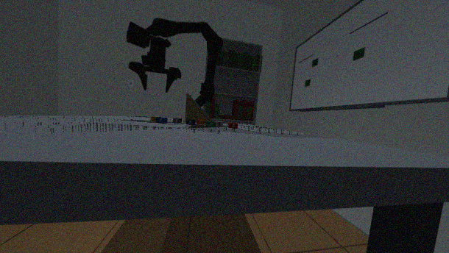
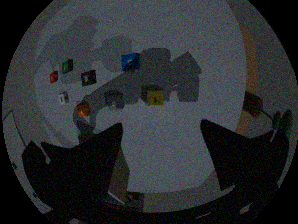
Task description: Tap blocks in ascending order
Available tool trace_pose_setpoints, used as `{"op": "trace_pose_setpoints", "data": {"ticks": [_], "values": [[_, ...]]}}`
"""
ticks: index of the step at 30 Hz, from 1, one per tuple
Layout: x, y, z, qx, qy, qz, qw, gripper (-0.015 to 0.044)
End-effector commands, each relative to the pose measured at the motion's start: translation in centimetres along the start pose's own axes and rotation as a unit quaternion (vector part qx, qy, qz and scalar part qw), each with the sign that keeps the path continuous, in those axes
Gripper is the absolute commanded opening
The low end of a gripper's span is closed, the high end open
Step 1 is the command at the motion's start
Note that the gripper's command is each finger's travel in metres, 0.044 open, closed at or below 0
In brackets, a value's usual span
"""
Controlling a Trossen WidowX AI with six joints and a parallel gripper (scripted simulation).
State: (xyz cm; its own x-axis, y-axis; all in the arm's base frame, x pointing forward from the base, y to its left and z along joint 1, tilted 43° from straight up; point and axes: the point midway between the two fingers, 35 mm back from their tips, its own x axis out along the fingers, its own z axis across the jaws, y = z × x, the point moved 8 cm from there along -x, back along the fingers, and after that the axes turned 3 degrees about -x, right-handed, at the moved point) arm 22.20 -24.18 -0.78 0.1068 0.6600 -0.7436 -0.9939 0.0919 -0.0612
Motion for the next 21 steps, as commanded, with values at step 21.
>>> {"op": "trace_pose_setpoints", "data": {"ticks": [21], "values": [[0.0,-6.6,4.0,0.002,-0.005,-0.002,1.0,0.04]]}}
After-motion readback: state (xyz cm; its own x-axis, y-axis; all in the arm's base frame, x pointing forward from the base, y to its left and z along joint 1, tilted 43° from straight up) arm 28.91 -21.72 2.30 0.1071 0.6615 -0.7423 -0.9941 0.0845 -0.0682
